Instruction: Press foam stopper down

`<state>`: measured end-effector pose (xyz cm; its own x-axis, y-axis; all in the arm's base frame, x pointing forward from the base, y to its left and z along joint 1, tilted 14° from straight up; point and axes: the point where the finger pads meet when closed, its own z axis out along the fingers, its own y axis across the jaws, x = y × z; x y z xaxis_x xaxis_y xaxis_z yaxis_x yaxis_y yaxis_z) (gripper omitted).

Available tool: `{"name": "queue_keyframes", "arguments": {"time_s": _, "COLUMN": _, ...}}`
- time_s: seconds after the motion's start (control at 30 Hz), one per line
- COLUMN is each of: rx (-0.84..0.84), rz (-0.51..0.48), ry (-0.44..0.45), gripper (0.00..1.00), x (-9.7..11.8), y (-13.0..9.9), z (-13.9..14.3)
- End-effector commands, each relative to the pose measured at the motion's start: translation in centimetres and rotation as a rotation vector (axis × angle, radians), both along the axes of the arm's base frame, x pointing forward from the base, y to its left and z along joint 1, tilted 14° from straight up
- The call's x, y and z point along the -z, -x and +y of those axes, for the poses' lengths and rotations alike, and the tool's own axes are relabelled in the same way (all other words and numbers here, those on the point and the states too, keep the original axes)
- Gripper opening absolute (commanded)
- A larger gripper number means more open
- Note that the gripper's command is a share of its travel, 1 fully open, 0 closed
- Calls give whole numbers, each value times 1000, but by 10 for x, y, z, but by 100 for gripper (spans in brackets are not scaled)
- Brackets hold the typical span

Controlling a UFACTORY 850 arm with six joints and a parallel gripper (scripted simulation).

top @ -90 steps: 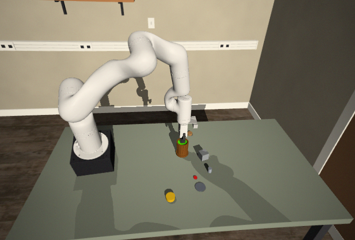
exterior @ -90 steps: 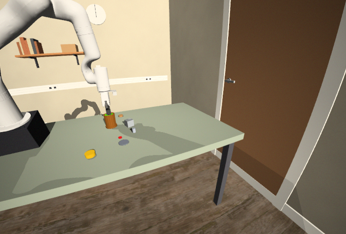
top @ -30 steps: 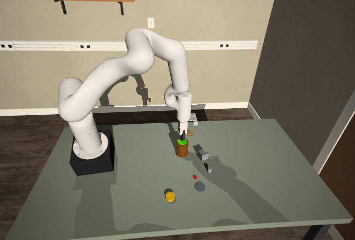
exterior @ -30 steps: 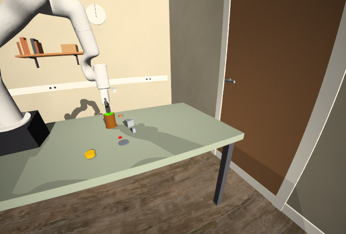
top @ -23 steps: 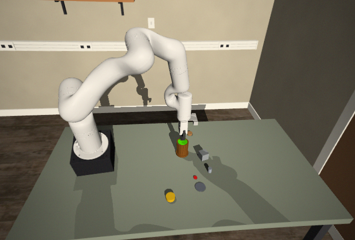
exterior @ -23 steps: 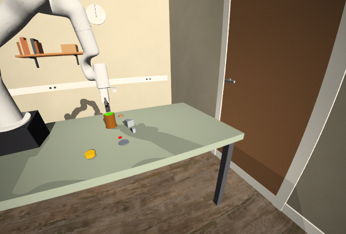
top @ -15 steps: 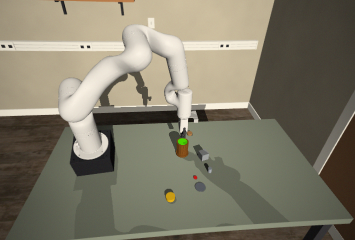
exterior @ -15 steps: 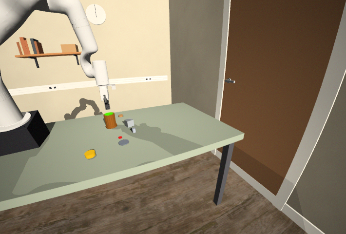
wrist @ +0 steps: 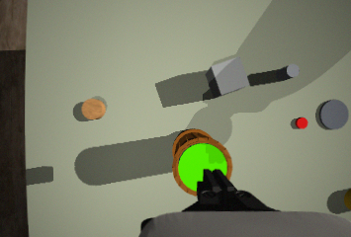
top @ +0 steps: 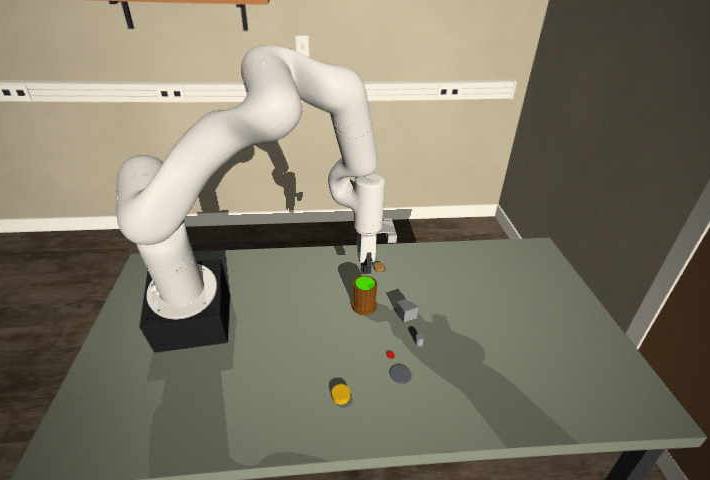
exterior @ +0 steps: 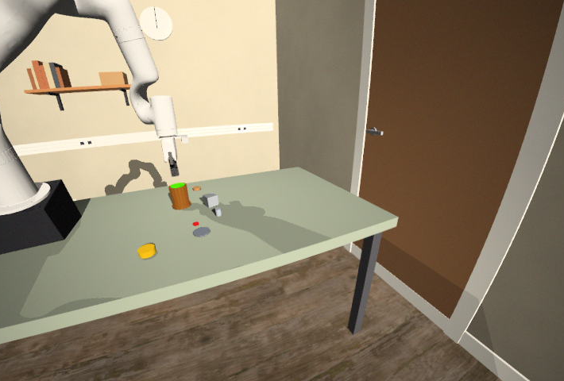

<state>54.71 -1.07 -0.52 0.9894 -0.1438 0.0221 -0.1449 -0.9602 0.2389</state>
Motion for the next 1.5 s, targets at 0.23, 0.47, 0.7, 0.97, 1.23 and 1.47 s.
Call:
{"name": "queue_keyframes", "arguments": {"time_s": 0.23, "rx": 0, "rz": -2, "ry": 0, "gripper": 0, "x": -1, "y": -1, "z": 0}}
{"name": "queue_keyframes", "arguments": {"time_s": 0.47, "rx": 0, "rz": -2, "ry": 0, "gripper": 0, "x": 13, "y": -1, "z": -3}}
{"name": "queue_keyframes", "arguments": {"time_s": 0.7, "rx": 0, "rz": -2, "ry": 0, "gripper": 0, "x": 16, "y": -1, "z": -4}}
{"name": "queue_keyframes", "arguments": {"time_s": 0.97, "rx": 0, "rz": -2, "ry": 0, "gripper": 0, "x": 33, "y": -1, "z": -8}}
{"name": "queue_keyframes", "arguments": {"time_s": 1.23, "rx": 0, "rz": -2, "ry": 0, "gripper": 0, "x": 42, "y": -1, "z": -10}}
{"name": "queue_keyframes", "arguments": {"time_s": 1.47, "rx": 0, "rz": -2, "ry": 0, "gripper": 0, "x": 42, "y": -1, "z": -10}}
